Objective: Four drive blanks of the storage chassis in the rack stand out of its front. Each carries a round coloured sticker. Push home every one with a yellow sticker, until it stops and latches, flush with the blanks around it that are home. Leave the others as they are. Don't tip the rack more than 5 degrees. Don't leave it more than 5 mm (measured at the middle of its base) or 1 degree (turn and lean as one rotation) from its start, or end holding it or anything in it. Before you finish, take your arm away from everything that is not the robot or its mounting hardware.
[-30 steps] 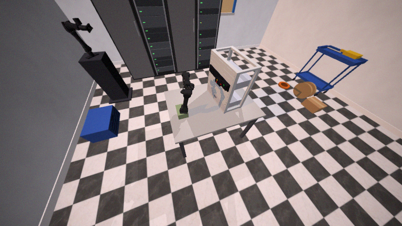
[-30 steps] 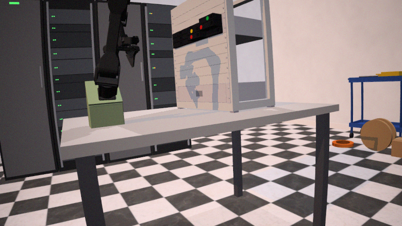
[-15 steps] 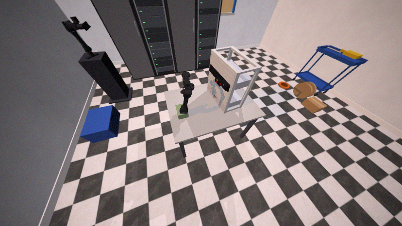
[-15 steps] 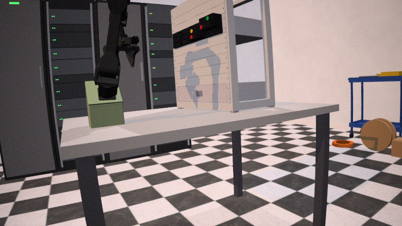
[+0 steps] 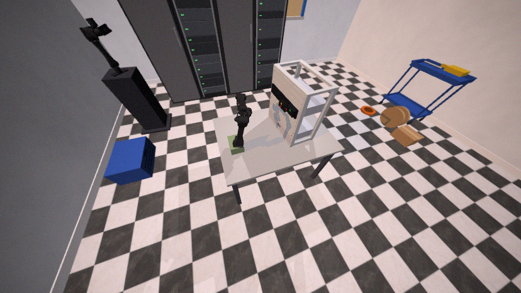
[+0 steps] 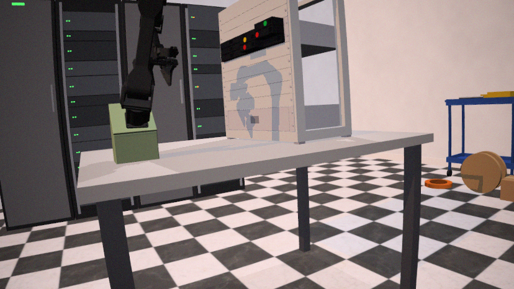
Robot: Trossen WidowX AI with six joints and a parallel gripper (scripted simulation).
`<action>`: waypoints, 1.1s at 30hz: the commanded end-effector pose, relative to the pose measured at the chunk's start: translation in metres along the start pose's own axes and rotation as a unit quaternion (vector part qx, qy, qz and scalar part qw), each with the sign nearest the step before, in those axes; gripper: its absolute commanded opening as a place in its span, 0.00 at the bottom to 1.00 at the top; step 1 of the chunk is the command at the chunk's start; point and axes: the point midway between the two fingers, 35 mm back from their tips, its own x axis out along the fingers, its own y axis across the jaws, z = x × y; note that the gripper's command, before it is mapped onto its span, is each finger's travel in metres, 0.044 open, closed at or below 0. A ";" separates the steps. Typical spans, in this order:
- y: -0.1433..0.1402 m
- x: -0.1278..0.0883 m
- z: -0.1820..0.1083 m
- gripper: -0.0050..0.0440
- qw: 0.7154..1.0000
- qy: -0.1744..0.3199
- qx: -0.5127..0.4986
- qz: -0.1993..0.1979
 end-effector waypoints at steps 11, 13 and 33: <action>0.009 -0.003 0.001 1.00 0.997 0.018 -0.058 0.042; 0.011 -0.003 0.001 1.00 0.996 0.020 -0.073 0.051; 0.037 -0.007 0.001 1.00 0.954 0.018 -0.251 0.165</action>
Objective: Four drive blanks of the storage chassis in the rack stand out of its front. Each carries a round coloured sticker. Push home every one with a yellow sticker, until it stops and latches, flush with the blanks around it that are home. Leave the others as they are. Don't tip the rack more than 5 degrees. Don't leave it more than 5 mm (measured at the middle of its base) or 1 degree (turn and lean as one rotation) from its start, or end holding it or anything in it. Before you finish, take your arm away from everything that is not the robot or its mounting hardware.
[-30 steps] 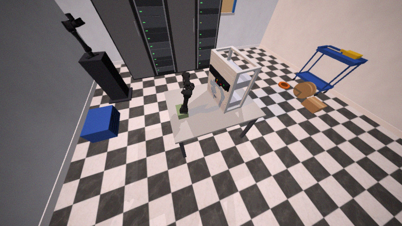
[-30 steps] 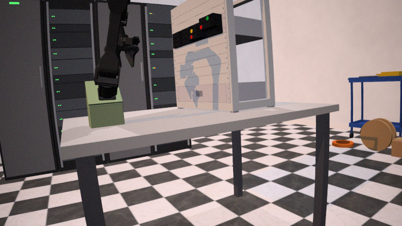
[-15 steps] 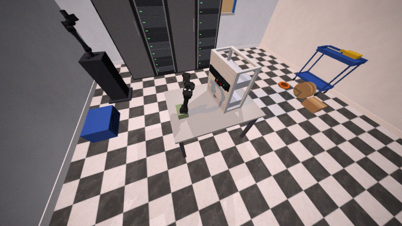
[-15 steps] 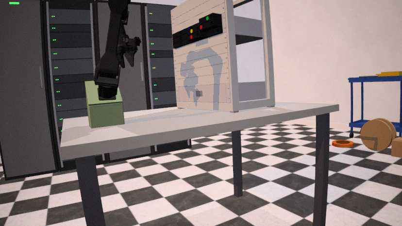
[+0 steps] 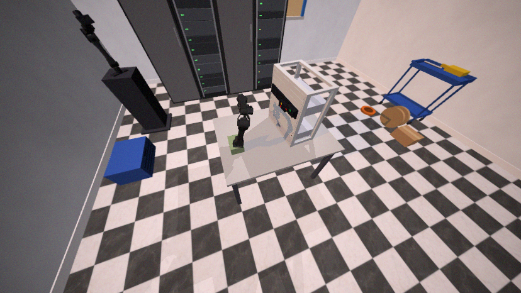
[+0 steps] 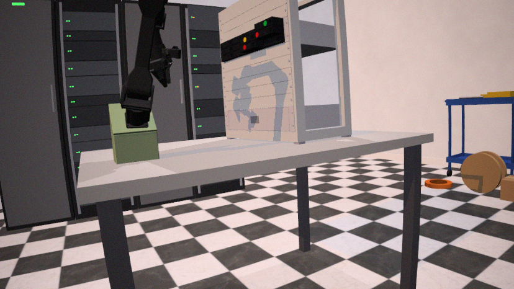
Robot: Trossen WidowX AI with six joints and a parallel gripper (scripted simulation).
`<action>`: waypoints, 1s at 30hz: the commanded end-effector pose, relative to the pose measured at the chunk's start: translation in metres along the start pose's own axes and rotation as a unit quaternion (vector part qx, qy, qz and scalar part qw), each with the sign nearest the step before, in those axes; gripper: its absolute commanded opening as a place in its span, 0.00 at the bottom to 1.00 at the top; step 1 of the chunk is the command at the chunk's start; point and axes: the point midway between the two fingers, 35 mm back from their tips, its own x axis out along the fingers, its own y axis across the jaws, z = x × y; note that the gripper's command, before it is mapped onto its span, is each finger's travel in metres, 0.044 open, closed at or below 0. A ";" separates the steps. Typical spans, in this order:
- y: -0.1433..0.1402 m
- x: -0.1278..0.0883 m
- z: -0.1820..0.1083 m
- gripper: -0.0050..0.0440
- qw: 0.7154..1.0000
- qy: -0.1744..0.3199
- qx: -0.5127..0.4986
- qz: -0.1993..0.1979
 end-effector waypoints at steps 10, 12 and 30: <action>0.016 -0.006 0.015 1.00 0.986 -0.031 -0.137 0.091; 0.020 -0.007 0.018 1.00 0.980 -0.042 -0.165 0.105; 0.040 -0.025 0.049 1.00 0.886 -0.182 -0.384 0.186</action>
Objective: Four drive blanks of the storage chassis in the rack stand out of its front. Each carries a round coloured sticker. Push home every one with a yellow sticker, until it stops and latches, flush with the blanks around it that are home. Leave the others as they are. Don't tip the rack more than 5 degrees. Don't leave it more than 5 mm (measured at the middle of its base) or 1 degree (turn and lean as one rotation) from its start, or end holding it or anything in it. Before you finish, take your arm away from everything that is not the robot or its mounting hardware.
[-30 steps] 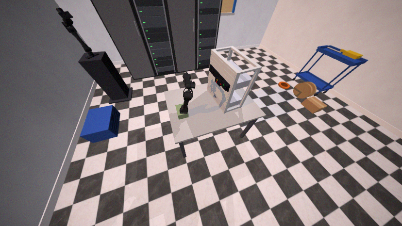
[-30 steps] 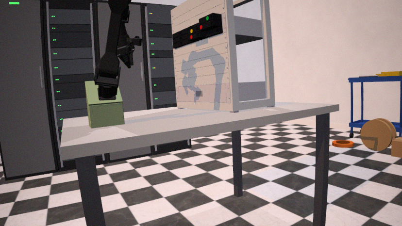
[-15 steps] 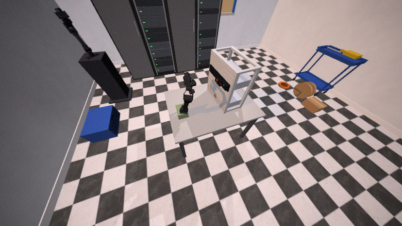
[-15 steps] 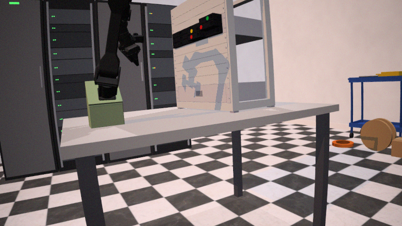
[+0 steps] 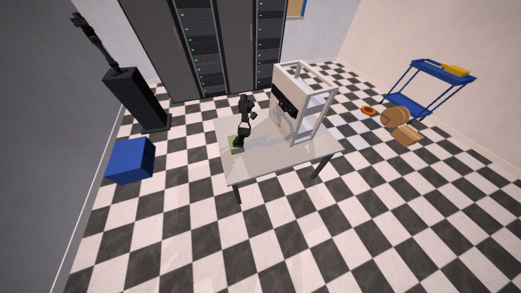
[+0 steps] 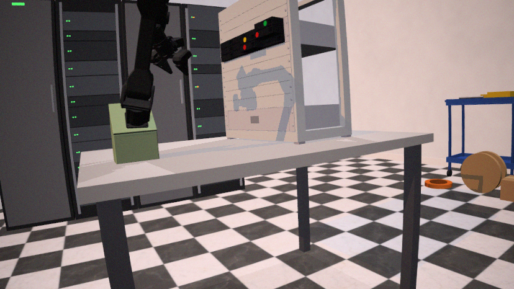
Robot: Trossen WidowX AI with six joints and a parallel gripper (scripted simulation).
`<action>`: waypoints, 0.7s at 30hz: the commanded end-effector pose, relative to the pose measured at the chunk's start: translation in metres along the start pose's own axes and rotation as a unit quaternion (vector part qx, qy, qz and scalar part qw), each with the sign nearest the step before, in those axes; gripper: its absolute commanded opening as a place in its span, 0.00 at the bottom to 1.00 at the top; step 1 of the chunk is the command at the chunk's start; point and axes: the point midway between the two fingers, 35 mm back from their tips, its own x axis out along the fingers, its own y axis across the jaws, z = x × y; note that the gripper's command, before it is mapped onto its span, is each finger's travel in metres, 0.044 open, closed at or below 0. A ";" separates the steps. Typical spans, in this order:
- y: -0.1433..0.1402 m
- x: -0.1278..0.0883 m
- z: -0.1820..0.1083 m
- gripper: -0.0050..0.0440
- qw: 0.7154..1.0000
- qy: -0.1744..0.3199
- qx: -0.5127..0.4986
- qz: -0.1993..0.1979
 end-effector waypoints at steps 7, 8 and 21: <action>-0.011 -0.011 0.029 1.00 0.984 -0.102 -0.145 0.009; -0.012 -0.012 0.031 1.00 0.981 -0.112 -0.160 0.007; -0.033 -0.029 0.057 1.00 0.926 -0.203 -0.315 -0.054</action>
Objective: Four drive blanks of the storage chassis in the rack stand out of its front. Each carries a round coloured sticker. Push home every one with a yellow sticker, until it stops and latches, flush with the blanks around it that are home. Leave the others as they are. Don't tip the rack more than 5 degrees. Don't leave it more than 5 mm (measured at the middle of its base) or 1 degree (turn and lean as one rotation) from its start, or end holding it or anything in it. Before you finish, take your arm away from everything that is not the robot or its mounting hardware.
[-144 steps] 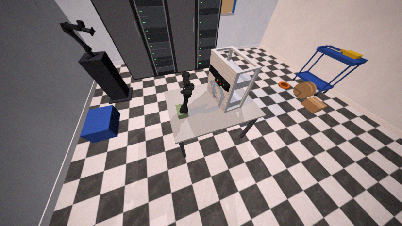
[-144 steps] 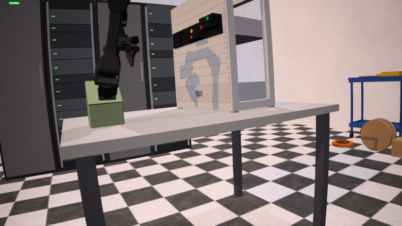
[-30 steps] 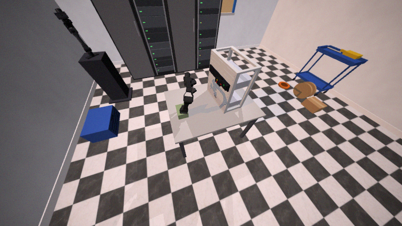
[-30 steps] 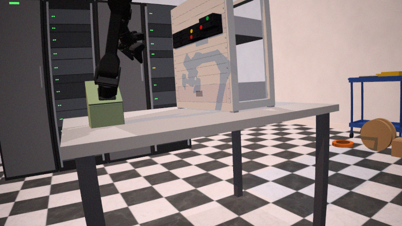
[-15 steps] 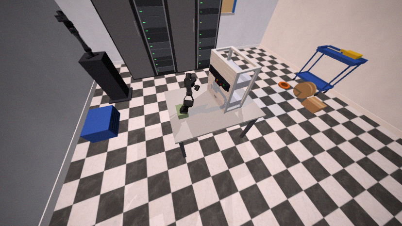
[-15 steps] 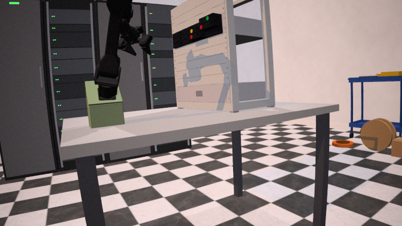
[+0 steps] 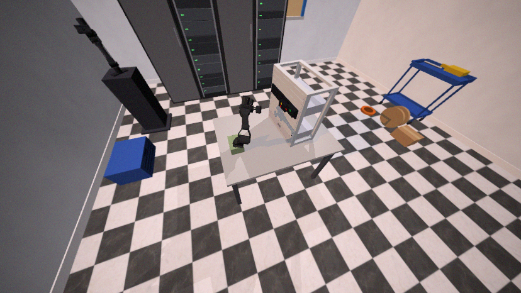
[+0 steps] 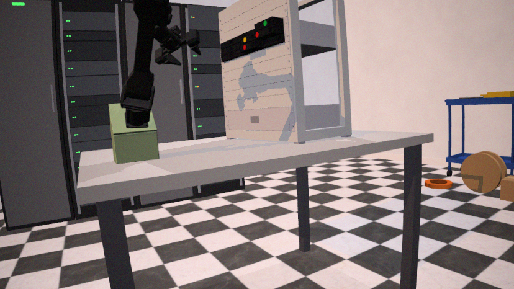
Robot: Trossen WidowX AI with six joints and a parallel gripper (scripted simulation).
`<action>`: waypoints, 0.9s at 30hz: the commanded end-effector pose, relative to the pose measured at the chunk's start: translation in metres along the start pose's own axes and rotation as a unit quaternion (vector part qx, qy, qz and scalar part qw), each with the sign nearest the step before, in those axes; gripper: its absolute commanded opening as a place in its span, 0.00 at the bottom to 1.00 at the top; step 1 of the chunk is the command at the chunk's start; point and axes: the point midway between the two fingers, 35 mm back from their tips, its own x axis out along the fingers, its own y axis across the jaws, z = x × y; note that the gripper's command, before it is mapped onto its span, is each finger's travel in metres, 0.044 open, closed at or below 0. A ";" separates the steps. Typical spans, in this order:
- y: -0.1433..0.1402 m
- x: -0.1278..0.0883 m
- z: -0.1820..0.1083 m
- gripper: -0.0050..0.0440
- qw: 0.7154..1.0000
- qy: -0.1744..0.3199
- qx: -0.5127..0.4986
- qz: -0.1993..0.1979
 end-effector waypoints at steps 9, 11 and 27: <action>-0.034 -0.012 0.008 1.00 0.986 -0.062 -0.137 -0.073; -0.041 -0.015 0.009 1.00 0.980 -0.066 -0.163 -0.089; -0.082 -0.036 0.004 1.00 0.925 -0.059 -0.318 -0.197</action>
